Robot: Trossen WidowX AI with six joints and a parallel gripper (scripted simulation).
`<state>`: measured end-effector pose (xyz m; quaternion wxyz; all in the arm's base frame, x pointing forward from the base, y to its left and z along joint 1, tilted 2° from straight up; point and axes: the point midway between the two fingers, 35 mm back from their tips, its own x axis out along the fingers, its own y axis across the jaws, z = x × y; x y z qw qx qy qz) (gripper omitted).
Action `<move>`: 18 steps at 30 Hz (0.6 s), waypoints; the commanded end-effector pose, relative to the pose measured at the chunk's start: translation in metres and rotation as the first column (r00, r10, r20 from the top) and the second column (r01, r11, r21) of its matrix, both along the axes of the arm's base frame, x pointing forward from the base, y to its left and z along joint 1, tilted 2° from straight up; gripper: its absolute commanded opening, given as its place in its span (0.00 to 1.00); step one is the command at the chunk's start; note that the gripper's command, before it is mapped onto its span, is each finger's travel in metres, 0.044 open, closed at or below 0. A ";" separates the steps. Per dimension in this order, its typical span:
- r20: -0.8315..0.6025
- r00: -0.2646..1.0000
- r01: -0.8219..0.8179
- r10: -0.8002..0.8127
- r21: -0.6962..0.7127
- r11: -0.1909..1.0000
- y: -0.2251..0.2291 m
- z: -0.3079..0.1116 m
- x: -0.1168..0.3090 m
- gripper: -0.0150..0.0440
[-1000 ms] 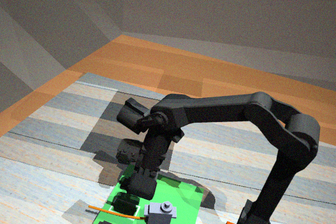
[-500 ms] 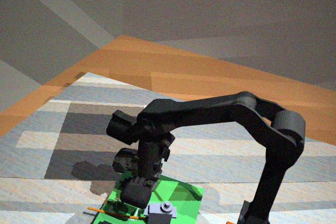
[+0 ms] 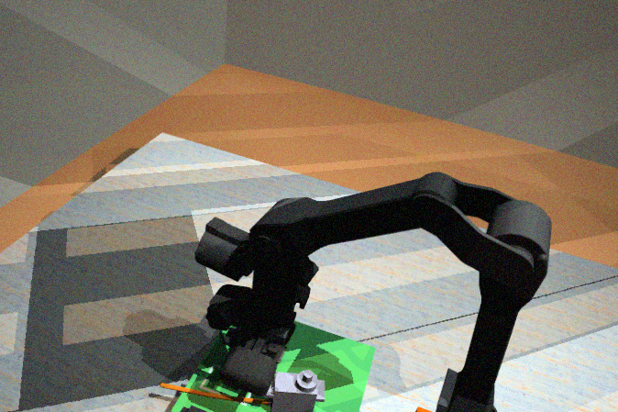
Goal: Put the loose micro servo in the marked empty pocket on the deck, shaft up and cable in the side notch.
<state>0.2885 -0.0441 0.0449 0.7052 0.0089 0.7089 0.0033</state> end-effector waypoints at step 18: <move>-0.003 1.000 0.004 -0.004 -0.003 1.000 0.012 -0.015 0.000 0.25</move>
